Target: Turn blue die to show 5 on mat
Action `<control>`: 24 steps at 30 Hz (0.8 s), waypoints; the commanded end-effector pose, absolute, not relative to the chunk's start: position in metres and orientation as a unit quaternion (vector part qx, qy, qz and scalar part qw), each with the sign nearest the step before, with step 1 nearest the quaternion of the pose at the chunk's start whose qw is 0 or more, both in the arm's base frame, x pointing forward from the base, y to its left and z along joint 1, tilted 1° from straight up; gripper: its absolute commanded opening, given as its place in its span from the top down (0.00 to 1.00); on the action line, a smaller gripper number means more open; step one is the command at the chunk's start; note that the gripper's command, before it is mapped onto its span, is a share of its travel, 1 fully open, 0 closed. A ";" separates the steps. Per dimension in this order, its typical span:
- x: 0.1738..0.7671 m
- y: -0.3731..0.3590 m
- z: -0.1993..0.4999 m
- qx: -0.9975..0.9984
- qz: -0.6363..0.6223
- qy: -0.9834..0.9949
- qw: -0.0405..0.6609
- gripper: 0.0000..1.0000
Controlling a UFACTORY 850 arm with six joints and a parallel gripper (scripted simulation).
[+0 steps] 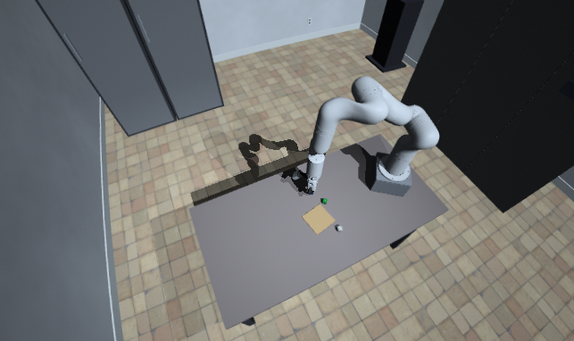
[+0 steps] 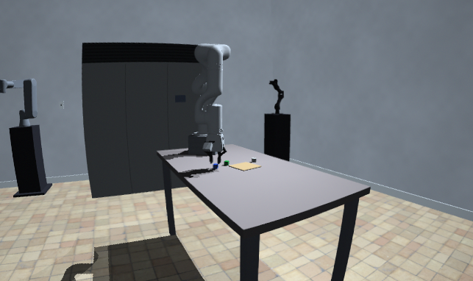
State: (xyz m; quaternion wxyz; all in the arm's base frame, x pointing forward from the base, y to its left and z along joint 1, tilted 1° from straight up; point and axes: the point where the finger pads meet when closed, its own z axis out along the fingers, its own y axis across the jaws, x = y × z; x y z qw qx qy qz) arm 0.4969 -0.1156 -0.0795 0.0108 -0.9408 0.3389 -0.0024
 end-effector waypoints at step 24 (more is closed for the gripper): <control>0.498 -0.116 -0.088 -0.941 -0.003 0.339 0.011 0.58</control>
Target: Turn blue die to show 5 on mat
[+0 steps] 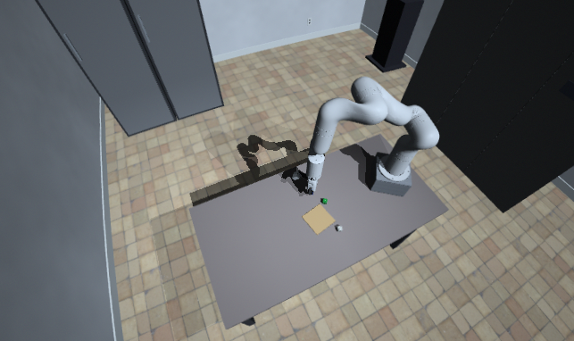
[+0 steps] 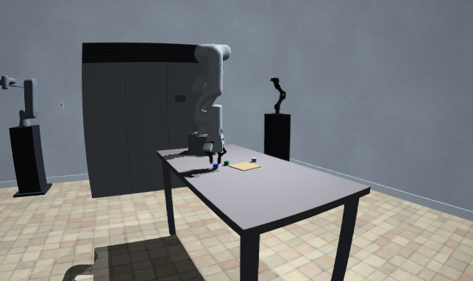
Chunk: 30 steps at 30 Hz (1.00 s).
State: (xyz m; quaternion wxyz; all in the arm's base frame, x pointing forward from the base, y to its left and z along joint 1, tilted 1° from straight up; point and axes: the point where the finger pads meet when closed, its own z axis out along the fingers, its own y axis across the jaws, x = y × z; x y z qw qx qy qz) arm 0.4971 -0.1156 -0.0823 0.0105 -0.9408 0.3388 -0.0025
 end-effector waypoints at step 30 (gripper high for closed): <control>0.498 -0.115 -0.108 -0.941 -0.003 0.339 0.011 0.58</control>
